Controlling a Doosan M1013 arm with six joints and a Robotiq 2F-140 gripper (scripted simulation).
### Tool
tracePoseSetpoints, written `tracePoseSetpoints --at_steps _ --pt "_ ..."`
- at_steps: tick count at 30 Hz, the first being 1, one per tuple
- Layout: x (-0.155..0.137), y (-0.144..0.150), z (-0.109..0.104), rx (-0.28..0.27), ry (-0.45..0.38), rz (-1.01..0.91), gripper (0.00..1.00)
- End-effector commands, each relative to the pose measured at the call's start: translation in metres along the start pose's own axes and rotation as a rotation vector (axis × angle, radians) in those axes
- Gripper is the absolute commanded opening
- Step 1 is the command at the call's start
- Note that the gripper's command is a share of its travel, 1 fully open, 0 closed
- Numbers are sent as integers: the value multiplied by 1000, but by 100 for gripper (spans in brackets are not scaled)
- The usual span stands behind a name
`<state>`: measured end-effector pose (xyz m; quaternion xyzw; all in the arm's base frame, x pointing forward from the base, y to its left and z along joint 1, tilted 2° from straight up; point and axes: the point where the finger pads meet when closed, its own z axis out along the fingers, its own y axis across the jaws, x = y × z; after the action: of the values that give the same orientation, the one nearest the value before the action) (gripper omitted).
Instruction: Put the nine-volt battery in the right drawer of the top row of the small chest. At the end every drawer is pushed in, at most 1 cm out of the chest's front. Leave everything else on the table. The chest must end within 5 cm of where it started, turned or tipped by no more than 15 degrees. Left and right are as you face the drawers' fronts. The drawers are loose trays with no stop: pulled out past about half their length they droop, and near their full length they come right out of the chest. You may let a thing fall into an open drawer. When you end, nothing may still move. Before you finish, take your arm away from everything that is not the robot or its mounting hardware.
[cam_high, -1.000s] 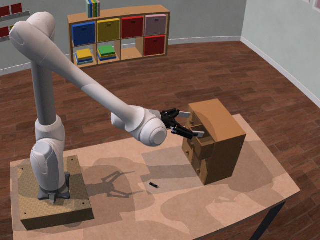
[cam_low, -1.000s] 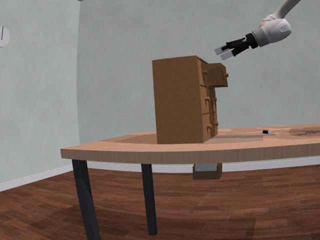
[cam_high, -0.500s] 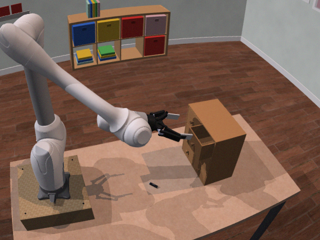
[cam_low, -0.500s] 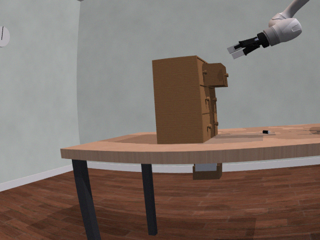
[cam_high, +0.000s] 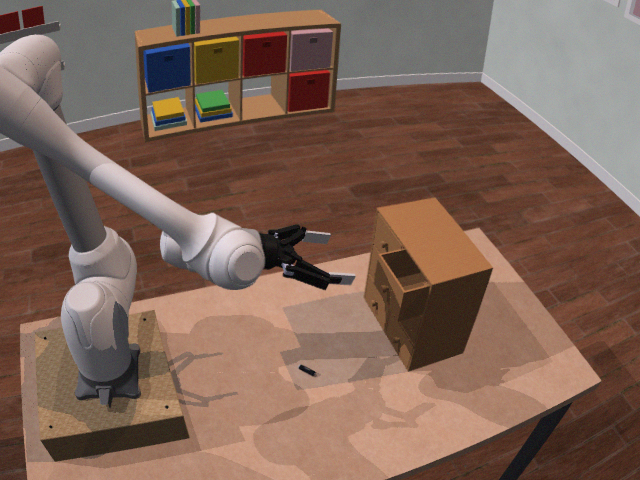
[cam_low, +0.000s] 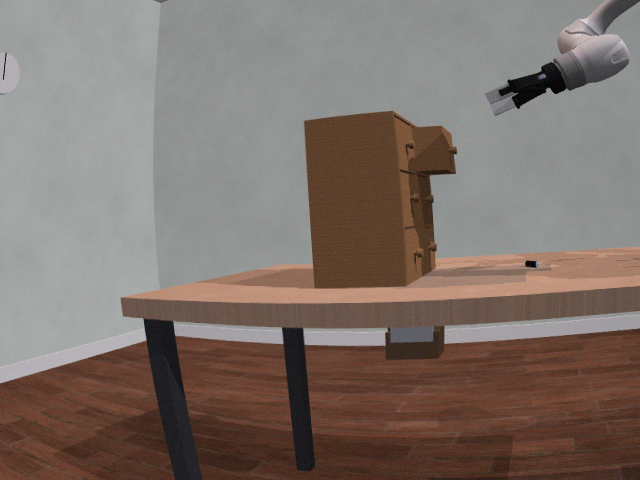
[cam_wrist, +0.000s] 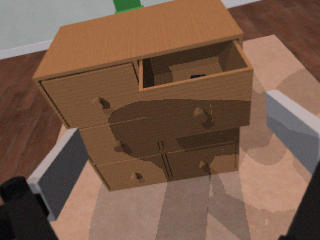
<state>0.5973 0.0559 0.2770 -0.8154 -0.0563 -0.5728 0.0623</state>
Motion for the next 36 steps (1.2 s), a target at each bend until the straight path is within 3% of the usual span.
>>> tracePoseSetpoints --at_steps 1,10,36 --pt "-4 0 -14 2 -1 0 100" --pt "-8 0 -28 2 -1 0 100" --pt "-7 0 -28 3 -44 1 100"
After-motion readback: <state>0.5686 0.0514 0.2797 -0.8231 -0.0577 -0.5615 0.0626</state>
